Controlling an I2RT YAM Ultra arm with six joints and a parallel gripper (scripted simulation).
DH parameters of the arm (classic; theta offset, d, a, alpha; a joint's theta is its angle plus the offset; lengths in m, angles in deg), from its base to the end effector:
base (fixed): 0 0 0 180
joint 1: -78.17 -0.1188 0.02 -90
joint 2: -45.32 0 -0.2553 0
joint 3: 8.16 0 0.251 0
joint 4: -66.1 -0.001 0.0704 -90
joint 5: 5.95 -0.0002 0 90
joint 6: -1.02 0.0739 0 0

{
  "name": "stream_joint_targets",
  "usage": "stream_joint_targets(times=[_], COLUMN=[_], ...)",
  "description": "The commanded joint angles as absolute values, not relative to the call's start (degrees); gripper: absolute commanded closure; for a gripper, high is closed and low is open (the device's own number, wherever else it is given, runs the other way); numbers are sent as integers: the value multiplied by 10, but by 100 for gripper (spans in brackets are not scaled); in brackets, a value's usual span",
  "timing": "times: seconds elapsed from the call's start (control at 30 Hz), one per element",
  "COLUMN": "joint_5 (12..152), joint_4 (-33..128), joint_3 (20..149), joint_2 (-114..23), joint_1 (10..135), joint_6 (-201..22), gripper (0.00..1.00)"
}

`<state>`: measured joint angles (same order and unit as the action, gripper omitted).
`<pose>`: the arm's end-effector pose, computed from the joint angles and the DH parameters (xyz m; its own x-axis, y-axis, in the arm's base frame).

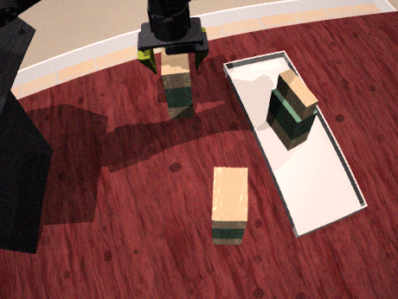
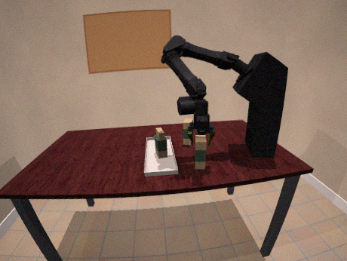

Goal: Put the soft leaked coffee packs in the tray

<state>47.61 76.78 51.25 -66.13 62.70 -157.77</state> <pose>0.3633 0.0560 0.0726 -0.4309 -0.8974 0.0944 -0.5159 0.1592 -0.8417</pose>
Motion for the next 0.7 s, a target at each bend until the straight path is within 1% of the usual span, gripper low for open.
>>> stream_joint_targets(times=[0.0,0.67], joint_5=[486,487], joint_4=[781,776], joint_3=[525,526], joint_2=[-662,-662], joint_1=[622,622], joint_6=[-1585,-1585], gripper=[24,24])
